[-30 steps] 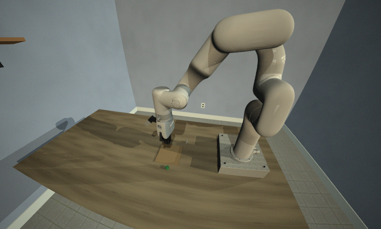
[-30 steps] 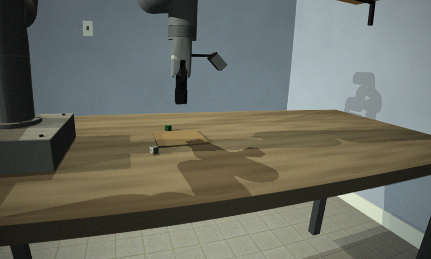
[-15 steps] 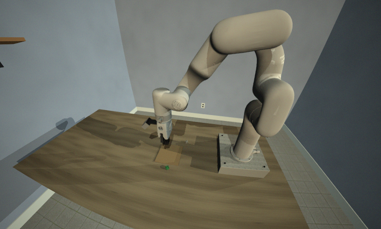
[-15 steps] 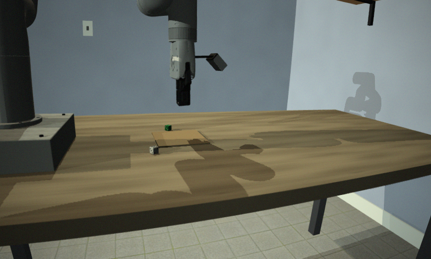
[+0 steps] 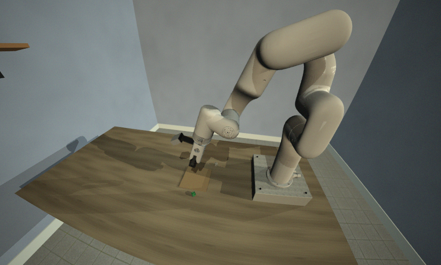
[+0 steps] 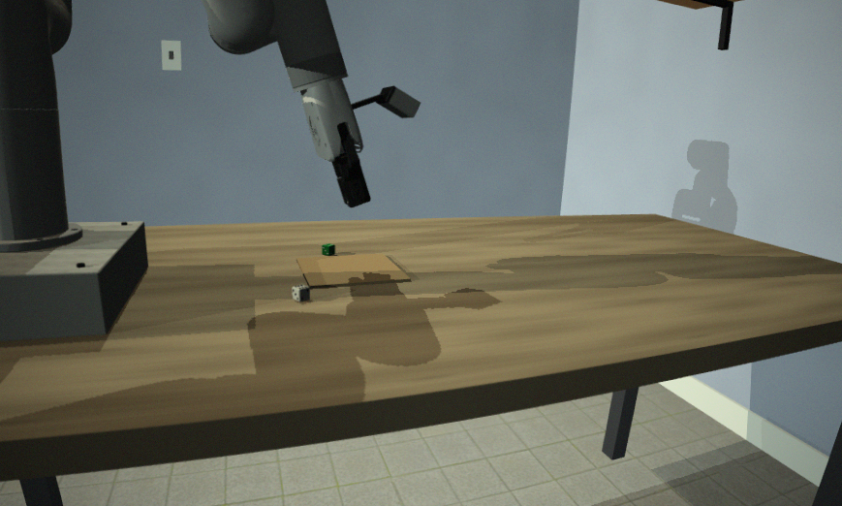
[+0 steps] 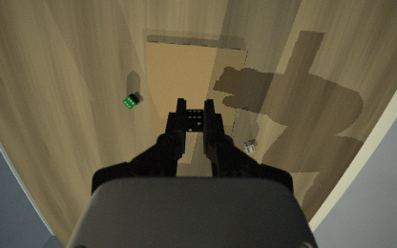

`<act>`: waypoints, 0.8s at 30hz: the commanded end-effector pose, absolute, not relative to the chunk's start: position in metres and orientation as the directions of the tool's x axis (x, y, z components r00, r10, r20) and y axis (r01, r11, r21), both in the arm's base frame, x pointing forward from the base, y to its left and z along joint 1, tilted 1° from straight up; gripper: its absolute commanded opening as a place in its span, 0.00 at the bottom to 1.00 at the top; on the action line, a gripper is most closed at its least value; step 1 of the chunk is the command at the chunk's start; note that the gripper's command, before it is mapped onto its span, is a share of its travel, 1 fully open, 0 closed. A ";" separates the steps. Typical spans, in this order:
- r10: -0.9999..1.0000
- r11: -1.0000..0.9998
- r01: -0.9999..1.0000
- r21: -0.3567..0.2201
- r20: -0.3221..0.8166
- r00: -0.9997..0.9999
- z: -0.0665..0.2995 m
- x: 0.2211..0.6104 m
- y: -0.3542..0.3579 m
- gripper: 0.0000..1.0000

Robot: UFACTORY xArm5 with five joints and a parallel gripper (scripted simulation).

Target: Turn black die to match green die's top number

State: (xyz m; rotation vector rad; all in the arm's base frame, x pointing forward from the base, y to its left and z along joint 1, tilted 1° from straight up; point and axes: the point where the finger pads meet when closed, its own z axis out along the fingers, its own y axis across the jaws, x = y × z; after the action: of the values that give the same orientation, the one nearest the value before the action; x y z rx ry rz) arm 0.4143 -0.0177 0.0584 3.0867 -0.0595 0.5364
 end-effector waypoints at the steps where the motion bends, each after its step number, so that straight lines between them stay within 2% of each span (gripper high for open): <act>1: -0.032 -0.999 -0.038 0.003 0.499 0.866 0.057 0.415 -0.018 0.11; 5: -0.029 -0.999 -0.038 0.004 0.569 0.822 0.058 0.414 -0.018 0.11; 7: -0.029 -0.999 -0.038 0.004 0.569 0.822 0.058 0.414 -0.018 0.11; 10: -0.026 -0.999 -0.039 0.005 0.650 0.759 0.058 0.412 -0.018 0.11; 15: -0.022 -0.999 -0.039 0.006 0.722 0.691 0.057 0.411 -0.018 0.11; 24: -0.018 -0.999 -0.039 0.007 0.797 0.604 0.056 0.410 -0.018 0.11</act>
State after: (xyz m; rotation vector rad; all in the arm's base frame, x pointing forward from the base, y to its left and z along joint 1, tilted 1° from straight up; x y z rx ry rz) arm 0.4068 -0.0182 0.0575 2.8662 -0.0514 1.2328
